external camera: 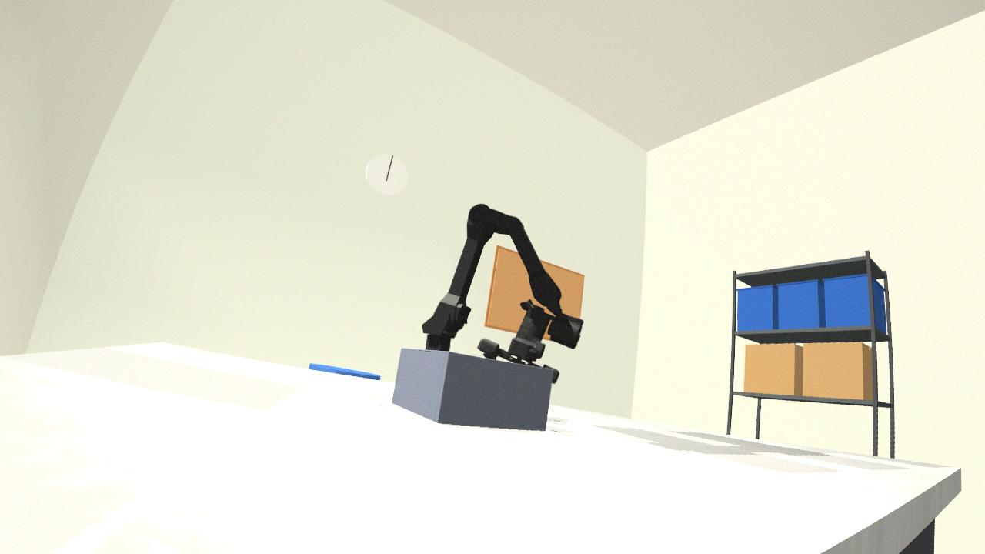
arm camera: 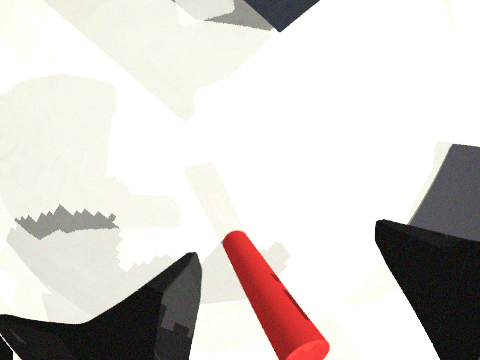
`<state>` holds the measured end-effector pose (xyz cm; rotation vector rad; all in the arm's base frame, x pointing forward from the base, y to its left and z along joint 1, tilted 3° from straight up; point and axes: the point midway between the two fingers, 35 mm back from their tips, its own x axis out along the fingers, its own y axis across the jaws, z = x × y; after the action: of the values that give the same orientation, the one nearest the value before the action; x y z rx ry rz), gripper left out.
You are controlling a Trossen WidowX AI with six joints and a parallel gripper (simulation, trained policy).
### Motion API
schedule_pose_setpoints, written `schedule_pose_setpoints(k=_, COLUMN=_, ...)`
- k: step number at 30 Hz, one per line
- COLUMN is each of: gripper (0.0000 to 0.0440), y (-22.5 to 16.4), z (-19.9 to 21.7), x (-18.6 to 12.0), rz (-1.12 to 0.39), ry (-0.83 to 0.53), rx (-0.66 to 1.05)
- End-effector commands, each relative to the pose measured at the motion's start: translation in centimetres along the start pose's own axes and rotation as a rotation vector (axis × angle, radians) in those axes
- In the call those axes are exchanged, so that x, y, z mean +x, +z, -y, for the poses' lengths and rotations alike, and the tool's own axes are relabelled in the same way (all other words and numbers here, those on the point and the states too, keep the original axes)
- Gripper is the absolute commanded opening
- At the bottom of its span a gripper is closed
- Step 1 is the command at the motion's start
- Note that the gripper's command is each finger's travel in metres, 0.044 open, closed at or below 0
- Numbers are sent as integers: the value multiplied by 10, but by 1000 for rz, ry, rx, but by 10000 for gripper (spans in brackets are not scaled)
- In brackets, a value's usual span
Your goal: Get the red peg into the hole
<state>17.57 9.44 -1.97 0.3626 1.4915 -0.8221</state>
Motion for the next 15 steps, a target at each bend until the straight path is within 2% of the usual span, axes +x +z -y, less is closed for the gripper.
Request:
schedule_pose_setpoints(k=1, gripper=294, y=-1, z=2, x=14, rz=8, ry=-20, rx=-14)
schedule_pose_setpoints(k=12, gripper=9, y=-7, z=15, x=33, rz=-13, ry=-102, rx=-37)
schedule_pose_setpoints(k=15, gripper=0, y=-6, z=16, x=31, rz=-4, ry=-117, rx=-48)
